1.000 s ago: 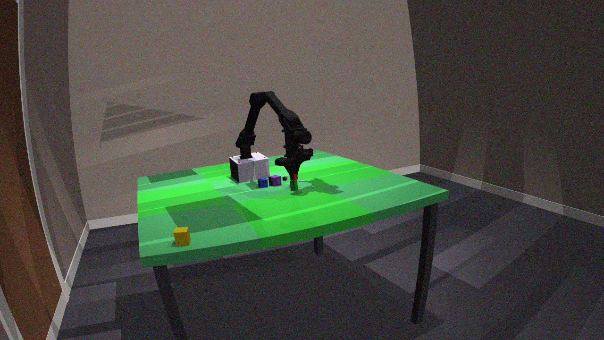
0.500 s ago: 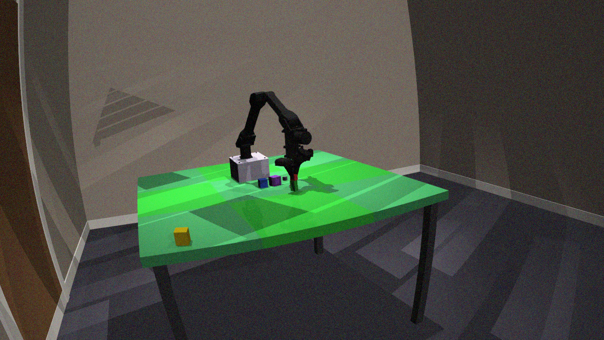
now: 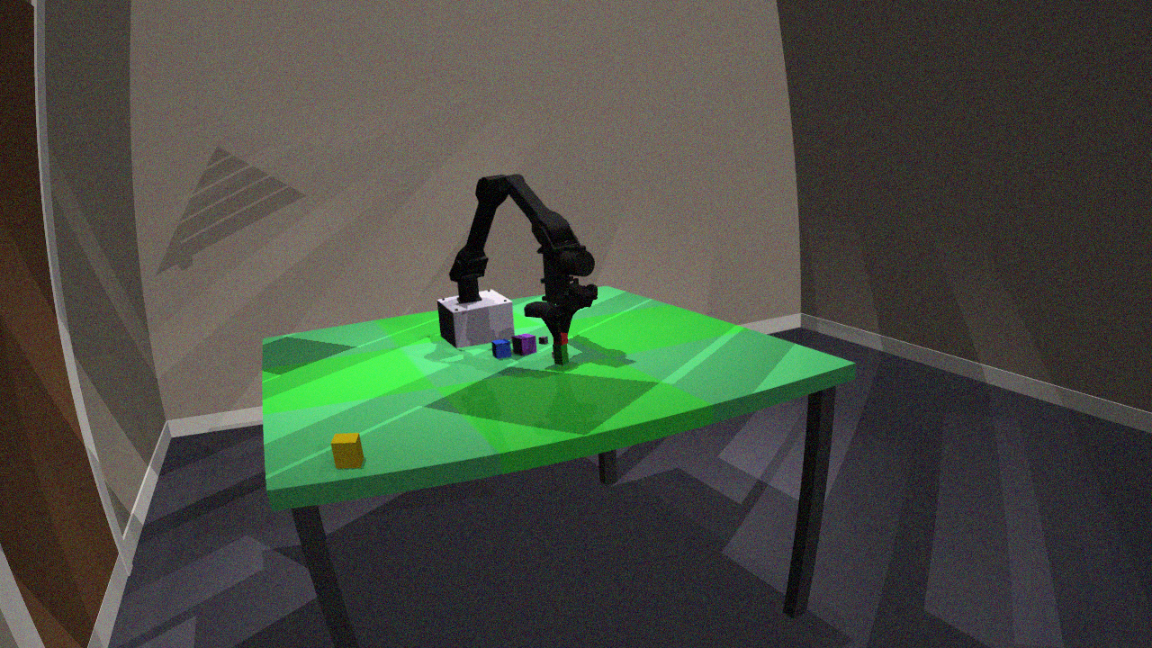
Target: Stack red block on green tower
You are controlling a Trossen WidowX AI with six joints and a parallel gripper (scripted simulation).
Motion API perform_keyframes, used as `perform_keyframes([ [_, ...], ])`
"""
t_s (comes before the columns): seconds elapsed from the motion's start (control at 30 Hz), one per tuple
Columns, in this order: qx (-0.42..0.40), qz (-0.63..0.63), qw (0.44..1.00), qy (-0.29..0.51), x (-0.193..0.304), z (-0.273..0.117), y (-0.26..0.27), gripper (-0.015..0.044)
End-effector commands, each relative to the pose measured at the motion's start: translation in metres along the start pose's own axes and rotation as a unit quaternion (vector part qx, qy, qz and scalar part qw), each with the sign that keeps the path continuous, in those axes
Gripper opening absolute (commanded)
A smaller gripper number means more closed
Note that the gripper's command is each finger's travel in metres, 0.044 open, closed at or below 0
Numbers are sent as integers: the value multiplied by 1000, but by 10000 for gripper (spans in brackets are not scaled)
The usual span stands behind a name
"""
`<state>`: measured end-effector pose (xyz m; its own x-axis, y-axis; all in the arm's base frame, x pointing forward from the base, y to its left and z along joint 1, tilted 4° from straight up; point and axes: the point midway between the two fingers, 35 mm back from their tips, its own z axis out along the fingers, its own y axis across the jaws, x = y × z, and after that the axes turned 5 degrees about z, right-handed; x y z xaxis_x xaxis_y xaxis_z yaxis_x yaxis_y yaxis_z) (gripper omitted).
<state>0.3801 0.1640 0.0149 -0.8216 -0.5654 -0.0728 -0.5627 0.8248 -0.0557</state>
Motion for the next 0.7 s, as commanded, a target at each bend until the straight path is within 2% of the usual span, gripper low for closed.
perform_keyframes([
  [0.0, 2, 0, 1000, 3, 2, 2, 0, 0],
  [0.2, 2, 0, 1000, 3, 2, -5, 0, 0],
  [0.67, 0, 0, 1000, 1, 1, -1, 0, 368],
])
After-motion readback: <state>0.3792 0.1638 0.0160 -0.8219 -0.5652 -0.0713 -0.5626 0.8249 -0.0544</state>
